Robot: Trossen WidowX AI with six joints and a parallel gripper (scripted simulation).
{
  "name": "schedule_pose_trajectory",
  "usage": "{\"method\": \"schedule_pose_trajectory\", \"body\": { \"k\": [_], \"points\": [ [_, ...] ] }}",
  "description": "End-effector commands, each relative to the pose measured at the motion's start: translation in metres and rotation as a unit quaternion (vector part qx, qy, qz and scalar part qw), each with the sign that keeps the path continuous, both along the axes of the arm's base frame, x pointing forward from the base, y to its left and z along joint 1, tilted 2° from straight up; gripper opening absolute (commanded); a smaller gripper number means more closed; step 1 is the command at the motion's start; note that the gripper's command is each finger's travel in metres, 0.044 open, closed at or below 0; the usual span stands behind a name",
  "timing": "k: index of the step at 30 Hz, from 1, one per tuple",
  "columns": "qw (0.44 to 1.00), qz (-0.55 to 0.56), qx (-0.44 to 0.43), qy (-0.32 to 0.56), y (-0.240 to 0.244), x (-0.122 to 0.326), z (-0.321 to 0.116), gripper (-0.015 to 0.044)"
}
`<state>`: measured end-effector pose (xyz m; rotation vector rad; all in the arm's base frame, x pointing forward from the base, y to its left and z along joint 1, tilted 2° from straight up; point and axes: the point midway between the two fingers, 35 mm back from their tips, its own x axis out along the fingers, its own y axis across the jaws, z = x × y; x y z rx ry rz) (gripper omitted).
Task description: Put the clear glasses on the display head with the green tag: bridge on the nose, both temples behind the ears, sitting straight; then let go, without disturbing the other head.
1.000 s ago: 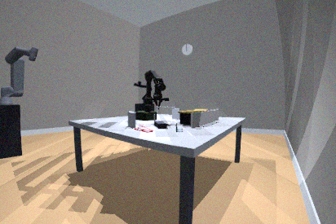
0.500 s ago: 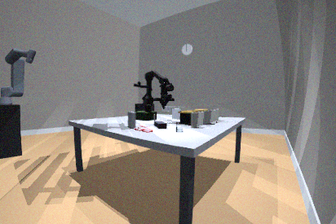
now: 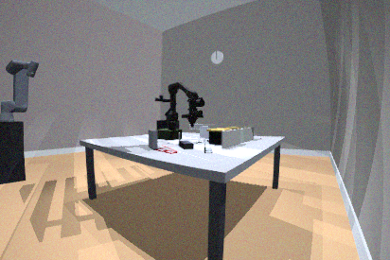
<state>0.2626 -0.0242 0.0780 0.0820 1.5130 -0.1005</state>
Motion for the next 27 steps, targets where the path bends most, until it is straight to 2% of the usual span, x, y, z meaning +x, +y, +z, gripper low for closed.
{"method": "schedule_pose_trajectory", "body": {
  "k": [1,27],
  "points": [
    [1.000,0.003,-0.002,0.002,0.000,0.000,-0.006,0.0000],
    [1.000,0.003,-0.002,0.002,-0.001,0.004,-0.035,0.0000]
  ]
}}
